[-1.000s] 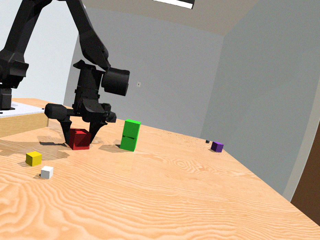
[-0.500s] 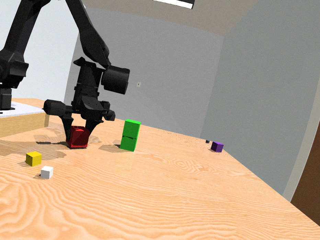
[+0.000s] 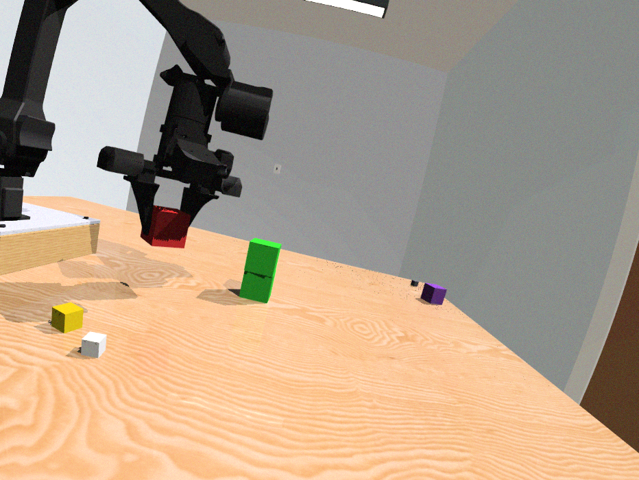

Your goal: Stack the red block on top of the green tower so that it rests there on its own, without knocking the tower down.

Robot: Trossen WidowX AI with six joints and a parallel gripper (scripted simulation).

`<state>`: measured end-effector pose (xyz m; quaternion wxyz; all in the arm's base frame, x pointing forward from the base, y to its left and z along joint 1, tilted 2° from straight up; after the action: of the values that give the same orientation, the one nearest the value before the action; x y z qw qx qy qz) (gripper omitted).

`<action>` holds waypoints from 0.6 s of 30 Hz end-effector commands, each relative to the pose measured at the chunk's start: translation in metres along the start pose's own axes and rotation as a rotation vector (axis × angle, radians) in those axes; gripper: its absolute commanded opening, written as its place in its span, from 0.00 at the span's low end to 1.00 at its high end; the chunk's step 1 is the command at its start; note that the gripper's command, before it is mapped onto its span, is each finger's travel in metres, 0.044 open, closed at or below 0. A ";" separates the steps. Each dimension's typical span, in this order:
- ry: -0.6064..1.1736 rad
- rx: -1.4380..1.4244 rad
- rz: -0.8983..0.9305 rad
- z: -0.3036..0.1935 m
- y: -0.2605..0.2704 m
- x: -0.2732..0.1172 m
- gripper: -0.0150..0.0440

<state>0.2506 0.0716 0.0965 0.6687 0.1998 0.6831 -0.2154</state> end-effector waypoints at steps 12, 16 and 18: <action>-0.011 0.001 0.010 0.000 0.000 -0.043 0.25; -0.011 0.001 0.010 0.000 0.001 -0.044 0.25; -0.011 0.000 0.011 0.002 0.006 -0.045 0.25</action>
<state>0.2514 0.0728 0.1377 0.6710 0.2008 0.6811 -0.2135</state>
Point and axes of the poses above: the point midway between the two fingers, 35 mm back from their tips, its own x axis out along the fingers, its own y axis across the jaws, z = x × y, the point moved 4 cm from there along -x, back along the fingers, and after that the axes turned 1 degree about x, right-handed, at the moved point
